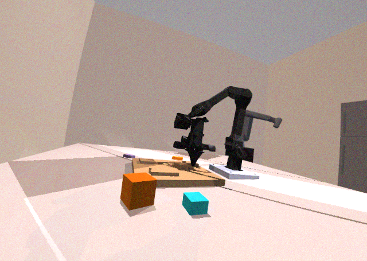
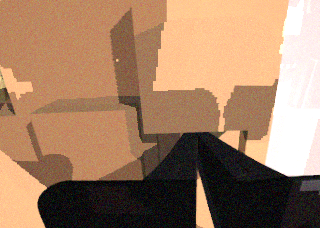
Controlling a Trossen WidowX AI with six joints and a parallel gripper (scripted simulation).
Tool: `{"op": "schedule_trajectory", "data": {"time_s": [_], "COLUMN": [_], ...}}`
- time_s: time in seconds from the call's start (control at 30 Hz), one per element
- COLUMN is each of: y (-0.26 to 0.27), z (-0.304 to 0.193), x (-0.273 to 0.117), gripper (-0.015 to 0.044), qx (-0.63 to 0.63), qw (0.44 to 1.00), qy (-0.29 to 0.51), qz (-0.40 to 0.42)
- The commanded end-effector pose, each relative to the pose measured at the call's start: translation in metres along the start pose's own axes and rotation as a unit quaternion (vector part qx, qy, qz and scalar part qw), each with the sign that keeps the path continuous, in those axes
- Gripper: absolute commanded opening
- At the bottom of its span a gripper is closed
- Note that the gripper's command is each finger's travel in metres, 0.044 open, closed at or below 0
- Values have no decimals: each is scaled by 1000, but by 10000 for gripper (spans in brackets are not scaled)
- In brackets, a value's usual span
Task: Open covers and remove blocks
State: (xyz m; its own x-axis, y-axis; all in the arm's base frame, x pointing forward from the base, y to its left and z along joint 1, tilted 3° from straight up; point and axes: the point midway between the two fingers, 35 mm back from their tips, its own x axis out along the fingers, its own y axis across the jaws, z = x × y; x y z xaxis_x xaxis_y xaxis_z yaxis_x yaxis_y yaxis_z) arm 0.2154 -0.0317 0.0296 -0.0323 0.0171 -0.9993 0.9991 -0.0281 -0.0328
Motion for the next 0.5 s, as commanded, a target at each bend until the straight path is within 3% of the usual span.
{"op": "schedule_trajectory", "data": {"time_s": [0.0,0.47], "y": [1,0], "z": [6,20], "x": [0,0], "gripper": [0,0], "qx": [0,0], "qw": [1000,1000], "qy": [-3,-3], "qz": [1,1]}}
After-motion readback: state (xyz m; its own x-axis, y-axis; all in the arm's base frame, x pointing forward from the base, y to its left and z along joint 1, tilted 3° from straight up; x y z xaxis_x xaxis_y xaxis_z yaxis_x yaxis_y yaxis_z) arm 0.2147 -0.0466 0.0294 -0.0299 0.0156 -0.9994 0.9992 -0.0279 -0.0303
